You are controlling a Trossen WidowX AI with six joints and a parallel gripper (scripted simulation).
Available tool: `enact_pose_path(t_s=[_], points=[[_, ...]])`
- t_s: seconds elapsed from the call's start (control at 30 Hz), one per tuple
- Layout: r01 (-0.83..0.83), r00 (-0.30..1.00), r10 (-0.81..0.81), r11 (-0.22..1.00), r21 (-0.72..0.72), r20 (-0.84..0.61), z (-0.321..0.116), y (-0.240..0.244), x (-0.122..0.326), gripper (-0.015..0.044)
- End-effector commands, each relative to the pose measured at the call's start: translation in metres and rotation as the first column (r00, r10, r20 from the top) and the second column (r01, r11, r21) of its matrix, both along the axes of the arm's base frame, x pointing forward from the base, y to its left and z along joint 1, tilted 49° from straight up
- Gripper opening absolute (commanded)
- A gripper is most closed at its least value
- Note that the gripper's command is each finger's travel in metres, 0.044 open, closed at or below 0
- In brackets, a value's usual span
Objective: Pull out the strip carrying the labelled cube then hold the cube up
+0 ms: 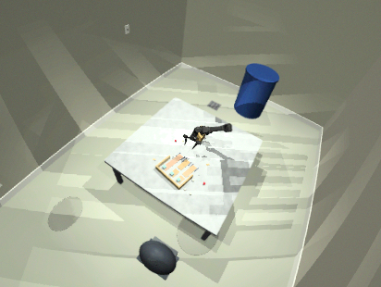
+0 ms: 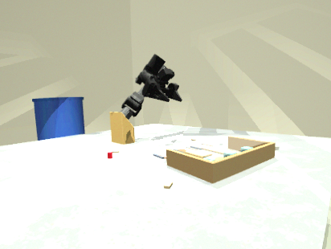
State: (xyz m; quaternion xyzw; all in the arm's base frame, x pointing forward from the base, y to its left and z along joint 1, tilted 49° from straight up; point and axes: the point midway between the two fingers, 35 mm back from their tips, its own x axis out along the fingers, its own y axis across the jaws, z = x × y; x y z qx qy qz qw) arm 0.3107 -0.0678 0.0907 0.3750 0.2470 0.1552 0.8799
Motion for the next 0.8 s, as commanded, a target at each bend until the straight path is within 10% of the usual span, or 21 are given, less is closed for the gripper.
enact_pose_path(t_s=[0.0, 0.53, 0.77], points=[[0.003, 1.0, -0.003, 1.0, 0.016, -0.012, -0.002, 0.001, -0.002, 0.04], [-0.225, 0.85, 0.228, 0.972, 0.065, -0.475, -0.083, 0.008, 0.052, 0.0006], [-0.389, 0.623, 0.428, 0.896, 0.216, -0.655, -0.117, 0.031, 0.05, 0.0]])
